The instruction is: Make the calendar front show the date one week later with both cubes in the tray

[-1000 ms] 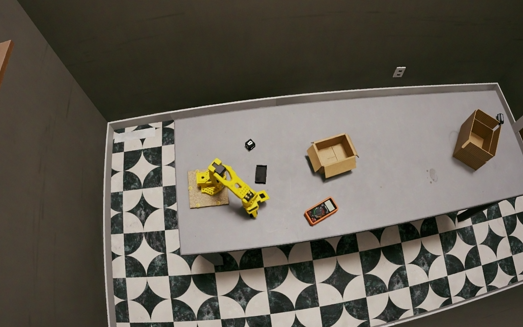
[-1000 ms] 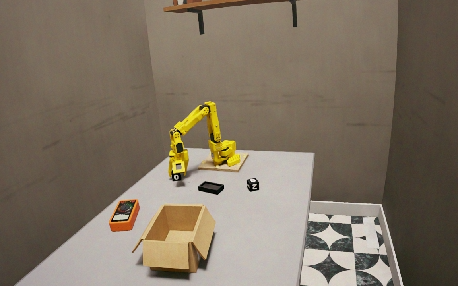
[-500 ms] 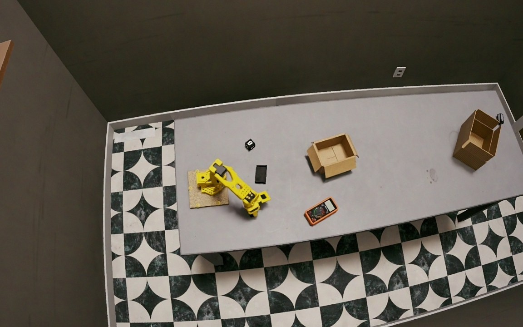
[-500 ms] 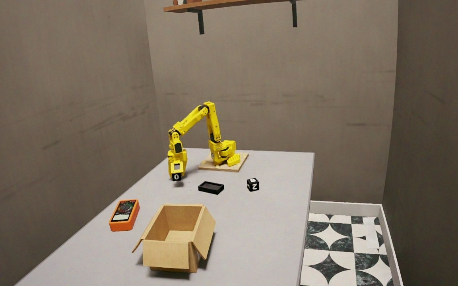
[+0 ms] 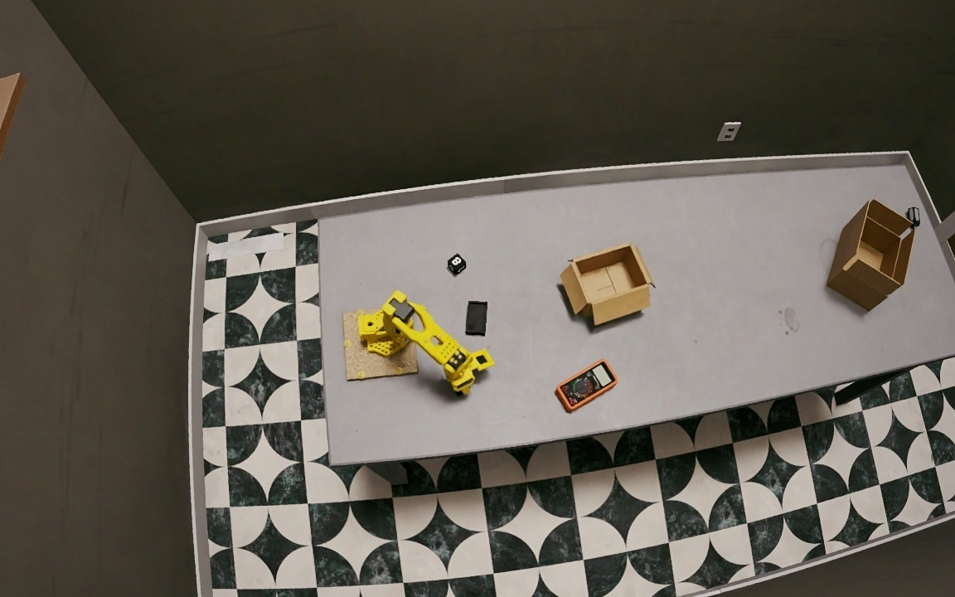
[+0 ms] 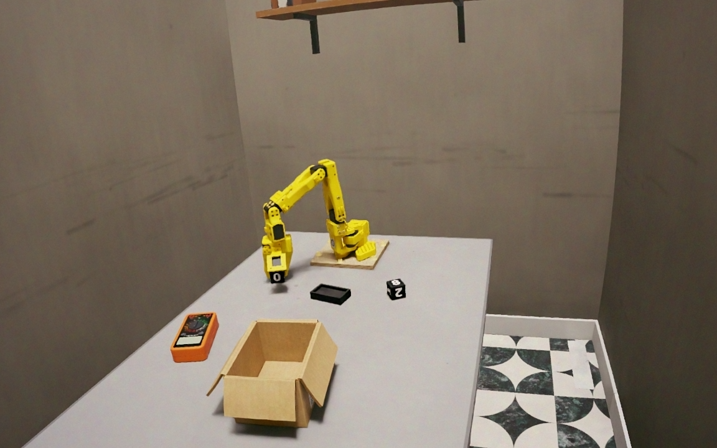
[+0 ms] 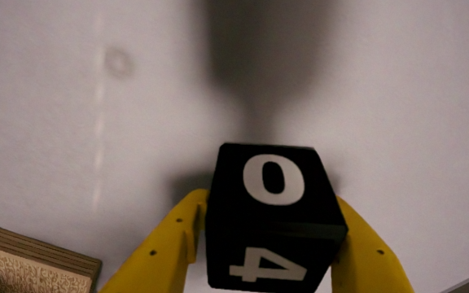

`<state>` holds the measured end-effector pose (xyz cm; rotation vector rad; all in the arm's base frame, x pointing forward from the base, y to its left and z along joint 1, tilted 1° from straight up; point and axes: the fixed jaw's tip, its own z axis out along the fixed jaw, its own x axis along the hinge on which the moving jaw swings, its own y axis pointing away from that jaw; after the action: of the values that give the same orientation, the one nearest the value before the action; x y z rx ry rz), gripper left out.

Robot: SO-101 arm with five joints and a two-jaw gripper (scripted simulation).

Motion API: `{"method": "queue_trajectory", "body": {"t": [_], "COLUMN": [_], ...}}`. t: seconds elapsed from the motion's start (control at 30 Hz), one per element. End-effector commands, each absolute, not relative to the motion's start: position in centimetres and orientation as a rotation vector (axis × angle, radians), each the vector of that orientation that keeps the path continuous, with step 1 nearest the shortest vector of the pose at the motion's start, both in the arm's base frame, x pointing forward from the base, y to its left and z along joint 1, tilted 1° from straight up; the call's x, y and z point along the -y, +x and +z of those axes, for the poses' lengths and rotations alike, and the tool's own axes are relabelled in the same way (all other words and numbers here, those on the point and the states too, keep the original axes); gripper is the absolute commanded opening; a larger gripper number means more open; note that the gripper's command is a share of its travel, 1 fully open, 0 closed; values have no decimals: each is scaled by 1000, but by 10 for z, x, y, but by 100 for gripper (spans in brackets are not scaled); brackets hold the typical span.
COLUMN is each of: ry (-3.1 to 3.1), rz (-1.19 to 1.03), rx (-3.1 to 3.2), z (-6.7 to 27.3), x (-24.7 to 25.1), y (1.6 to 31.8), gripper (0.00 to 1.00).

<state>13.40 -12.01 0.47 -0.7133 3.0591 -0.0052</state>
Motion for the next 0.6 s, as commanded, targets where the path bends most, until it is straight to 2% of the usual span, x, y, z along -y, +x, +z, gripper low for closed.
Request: {"method": "queue_trajectory", "body": {"t": [0.0, 0.57], "ry": [-713, -713], "rz": [17, 17], "rx": [-3067, -3067], "z": [4, 4], "x": [120, 120], "y": [132, 132], "gripper": [21, 6]}}
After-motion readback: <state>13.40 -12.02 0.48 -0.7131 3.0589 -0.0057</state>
